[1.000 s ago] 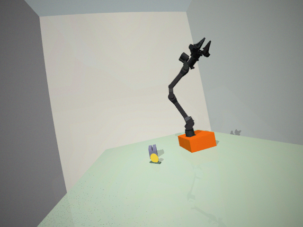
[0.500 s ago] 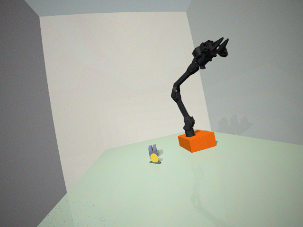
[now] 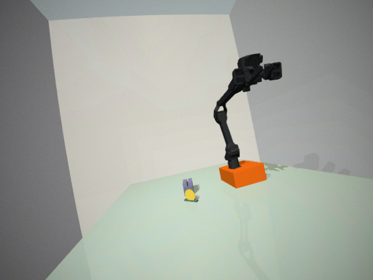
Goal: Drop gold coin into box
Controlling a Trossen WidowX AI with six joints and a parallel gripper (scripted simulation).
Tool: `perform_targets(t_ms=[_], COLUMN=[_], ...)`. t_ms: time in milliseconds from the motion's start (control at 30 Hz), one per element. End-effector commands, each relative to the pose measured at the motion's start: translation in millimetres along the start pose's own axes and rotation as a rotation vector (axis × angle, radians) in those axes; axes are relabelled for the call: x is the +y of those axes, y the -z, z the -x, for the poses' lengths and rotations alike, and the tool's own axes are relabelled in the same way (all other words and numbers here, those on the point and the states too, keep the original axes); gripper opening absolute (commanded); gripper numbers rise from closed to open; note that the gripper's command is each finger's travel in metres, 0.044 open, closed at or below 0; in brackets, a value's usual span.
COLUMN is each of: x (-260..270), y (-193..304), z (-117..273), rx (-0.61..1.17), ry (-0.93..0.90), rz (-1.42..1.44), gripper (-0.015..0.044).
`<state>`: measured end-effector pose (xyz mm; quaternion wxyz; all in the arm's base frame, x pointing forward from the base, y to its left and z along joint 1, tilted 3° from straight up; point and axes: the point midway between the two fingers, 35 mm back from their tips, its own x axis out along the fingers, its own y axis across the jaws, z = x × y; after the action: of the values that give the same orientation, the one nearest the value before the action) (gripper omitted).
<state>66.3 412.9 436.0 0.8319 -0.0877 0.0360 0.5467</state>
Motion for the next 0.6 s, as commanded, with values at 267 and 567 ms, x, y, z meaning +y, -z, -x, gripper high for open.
perform_targets(t_ms=[267,567], x=[-111.8,-223.3], y=[96.2,197.4], z=[-45.0,-35.7], rx=[0.273,0.528], ry=[0.231,0.524], rz=[-0.178,-0.519], gripper=[0.0161,0.0161])
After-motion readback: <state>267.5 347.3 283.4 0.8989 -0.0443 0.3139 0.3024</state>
